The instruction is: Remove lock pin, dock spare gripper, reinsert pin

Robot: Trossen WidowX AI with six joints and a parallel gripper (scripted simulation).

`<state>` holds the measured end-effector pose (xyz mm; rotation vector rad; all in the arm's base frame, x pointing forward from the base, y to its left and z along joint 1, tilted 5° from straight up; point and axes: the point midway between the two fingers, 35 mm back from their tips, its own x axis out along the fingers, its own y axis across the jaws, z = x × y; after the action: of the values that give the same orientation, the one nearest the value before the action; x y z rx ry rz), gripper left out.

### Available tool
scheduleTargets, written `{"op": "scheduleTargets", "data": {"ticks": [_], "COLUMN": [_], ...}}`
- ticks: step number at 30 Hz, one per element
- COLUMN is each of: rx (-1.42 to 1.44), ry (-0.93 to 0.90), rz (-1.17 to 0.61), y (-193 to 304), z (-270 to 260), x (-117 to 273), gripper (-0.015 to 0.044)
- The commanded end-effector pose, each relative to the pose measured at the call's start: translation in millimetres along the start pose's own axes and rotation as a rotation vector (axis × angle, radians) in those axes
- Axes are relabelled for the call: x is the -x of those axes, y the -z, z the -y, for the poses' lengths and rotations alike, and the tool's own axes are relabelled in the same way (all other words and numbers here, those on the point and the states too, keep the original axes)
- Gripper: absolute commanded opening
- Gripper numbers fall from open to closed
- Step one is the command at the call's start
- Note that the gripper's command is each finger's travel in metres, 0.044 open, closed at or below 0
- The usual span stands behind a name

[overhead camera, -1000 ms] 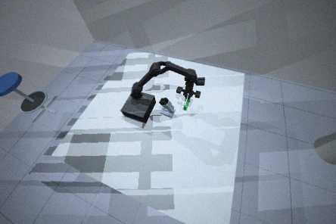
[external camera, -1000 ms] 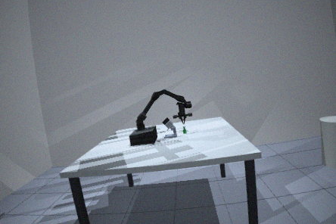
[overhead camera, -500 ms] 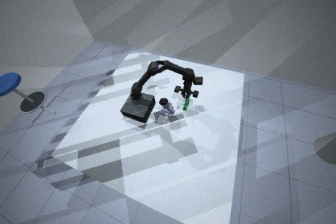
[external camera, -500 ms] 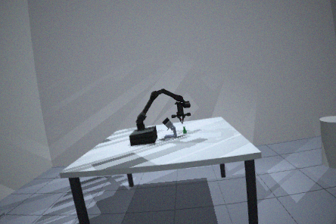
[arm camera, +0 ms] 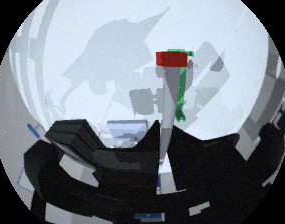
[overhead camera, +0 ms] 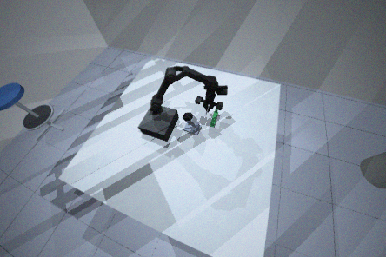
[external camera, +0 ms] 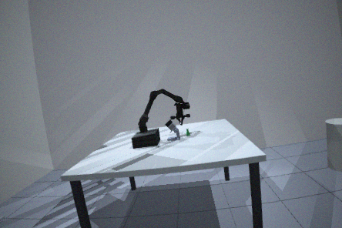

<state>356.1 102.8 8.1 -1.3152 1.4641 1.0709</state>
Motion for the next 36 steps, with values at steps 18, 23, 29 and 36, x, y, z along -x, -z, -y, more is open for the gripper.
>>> {"op": "scheduleTargets", "data": {"ticks": [18, 23, 29, 36], "rx": [-0.035, -0.037, -0.039, -0.039], "ry": [-0.013, -0.014, -0.012, -0.014], "rz": [0.006, 0.007, 0.008, 0.010], "y": [7, 0, -5, 0], "z": [-45, -45, -46, -45], "x": [-1, -27, -47, -45], "gripper": [0.0000, 0.0000, 0.0000, 0.0000]}}
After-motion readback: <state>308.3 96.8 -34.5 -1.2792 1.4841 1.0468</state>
